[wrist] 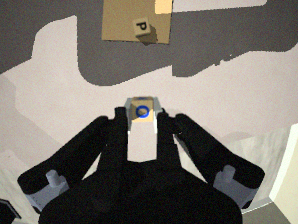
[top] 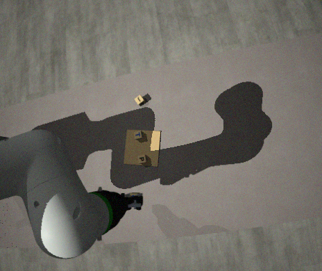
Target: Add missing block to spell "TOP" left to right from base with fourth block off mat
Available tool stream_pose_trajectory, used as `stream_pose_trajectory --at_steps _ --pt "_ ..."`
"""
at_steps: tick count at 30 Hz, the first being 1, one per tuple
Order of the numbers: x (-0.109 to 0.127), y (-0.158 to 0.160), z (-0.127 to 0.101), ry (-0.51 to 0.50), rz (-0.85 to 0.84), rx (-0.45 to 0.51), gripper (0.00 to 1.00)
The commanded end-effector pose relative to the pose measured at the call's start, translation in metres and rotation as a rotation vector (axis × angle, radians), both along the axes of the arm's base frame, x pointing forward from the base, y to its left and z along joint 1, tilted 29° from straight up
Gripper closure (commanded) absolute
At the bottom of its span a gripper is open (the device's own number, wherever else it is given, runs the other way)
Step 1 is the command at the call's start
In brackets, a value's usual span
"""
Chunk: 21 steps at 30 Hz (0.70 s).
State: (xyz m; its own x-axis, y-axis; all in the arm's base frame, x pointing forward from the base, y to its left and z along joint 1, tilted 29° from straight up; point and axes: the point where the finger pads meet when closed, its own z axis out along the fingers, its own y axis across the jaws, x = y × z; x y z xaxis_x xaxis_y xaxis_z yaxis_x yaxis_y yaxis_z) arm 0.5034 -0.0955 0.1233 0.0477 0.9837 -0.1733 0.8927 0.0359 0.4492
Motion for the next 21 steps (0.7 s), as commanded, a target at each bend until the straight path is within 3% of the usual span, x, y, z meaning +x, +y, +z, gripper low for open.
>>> stream_pose_trajectory --at_steps 1,12,21 --pt "0.0001 0.0001 0.0002 0.0 0.0 0.0 0.84" --pt "0.0004 0.0018 -0.0002 0.011 0.055 -0.028 0.84" --pt "0.0014 0.009 -0.0017 0.059 0.284 -0.143 0.84"
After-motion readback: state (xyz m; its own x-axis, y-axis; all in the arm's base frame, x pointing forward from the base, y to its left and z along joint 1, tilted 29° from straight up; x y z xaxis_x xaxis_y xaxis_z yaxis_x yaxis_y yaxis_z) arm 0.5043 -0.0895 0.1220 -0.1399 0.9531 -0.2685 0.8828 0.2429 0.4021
